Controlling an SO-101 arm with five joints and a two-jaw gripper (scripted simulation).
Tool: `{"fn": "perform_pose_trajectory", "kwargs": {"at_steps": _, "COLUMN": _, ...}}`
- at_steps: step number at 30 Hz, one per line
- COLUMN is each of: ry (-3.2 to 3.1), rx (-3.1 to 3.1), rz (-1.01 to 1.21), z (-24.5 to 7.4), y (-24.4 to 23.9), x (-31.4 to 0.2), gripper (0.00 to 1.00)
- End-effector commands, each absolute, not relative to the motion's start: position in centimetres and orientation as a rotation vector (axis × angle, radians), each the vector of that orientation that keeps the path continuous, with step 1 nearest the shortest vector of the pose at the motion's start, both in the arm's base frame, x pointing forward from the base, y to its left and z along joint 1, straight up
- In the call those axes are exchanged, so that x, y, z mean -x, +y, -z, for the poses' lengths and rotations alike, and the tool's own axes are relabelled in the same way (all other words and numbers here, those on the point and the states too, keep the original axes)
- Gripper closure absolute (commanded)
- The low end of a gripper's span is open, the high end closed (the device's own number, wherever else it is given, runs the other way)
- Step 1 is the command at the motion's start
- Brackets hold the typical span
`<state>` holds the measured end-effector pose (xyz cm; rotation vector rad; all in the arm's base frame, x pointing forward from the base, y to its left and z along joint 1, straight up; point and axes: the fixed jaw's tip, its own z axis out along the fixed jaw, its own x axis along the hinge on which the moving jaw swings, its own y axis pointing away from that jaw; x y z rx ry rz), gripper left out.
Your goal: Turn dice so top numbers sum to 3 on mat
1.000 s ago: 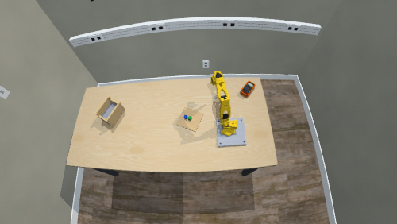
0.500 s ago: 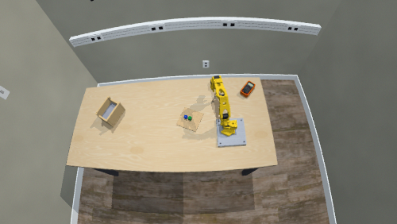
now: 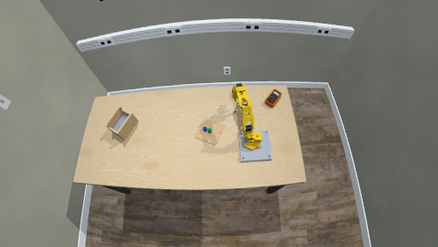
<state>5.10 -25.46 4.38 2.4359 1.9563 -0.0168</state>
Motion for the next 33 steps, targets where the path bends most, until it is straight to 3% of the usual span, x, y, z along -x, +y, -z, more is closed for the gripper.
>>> {"fn": "perform_pose_trajectory", "kwargs": {"at_steps": 1, "ry": 1.942, "rx": -2.458, "rz": 0.008, "z": -4.2, "y": -25.5, "x": -4.9, "gripper": 0.72}}
{"fn": "perform_pose_trajectory", "kwargs": {"at_steps": 33, "ry": 1.943, "rx": -2.481, "rz": -0.009, "z": -3.1, "y": -25.5, "x": -5.0, "gripper": 0.72}}
